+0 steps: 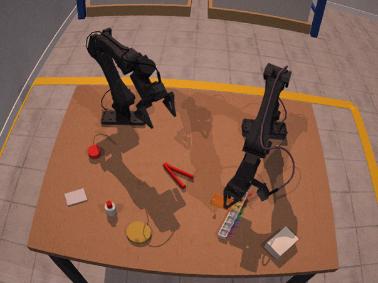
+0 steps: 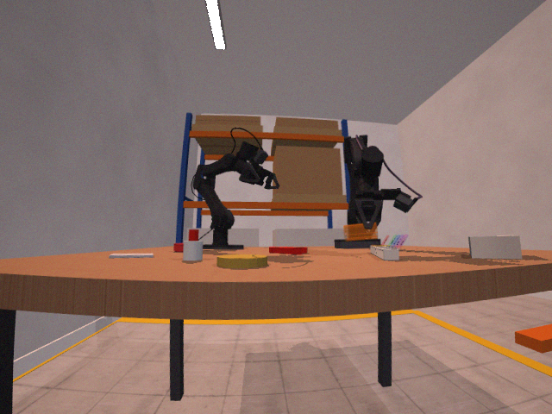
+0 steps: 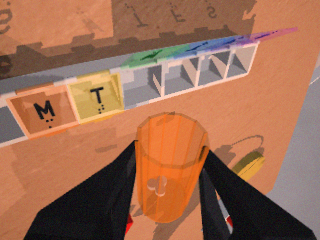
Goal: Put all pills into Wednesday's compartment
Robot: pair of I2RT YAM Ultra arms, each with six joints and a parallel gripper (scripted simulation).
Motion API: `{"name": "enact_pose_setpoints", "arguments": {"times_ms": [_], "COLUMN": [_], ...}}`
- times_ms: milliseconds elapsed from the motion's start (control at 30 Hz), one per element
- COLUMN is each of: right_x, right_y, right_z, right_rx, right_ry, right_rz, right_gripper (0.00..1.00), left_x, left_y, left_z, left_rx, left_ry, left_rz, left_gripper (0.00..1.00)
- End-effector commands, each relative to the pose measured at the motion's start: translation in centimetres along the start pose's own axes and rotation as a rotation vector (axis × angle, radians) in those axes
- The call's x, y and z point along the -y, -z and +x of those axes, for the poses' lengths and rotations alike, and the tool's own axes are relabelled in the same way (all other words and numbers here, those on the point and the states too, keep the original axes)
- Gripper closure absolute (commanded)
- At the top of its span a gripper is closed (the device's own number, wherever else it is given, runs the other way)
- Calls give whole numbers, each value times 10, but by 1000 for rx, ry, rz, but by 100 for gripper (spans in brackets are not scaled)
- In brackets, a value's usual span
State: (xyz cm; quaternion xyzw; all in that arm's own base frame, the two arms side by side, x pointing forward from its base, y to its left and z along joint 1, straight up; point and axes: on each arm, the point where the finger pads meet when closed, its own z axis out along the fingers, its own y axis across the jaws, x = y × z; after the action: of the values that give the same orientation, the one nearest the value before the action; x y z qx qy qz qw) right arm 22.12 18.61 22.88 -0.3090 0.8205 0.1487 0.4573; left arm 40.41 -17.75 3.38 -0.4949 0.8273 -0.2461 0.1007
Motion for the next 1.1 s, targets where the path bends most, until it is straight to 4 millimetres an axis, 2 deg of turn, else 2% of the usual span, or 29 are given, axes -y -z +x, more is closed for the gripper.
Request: {"name": "enact_pose_setpoints", "arguments": {"times_ms": [0, 33, 233, 600, 733, 800, 1067], "right_x": [-1, -1, -1, -1, -1, -1, -1], "right_y": [-3, -3, -3, -3, -3, -3, -3], "right_z": [6, 6, 6, 6, 6, 6, 6], "right_rx": [-13, -13, -13, -13, -13, -13, -13], "right_ry": [1, 1, 1, 1, 1, 1, 1], "right_rz": [3, 3, 3, 3, 3, 3, 3], "right_gripper": [0, 0, 0, 0, 0, 0, 0], "left_x": [-5, 0, 4, 4, 6, 6, 7], "left_y": [-3, -2, 0, 0, -2, -3, -1], "left_z": [-6, -6, -5, -6, -2, -8, -7], "left_rx": [-67, -85, -89, -84, -132, -173, -181], "left_ry": [58, 65, 57, 57, 76, 114, 112], "left_rz": [-13, 6, 16, 16, 30, 34, 34], "left_gripper": [64, 64, 64, 64, 64, 64, 64]}}
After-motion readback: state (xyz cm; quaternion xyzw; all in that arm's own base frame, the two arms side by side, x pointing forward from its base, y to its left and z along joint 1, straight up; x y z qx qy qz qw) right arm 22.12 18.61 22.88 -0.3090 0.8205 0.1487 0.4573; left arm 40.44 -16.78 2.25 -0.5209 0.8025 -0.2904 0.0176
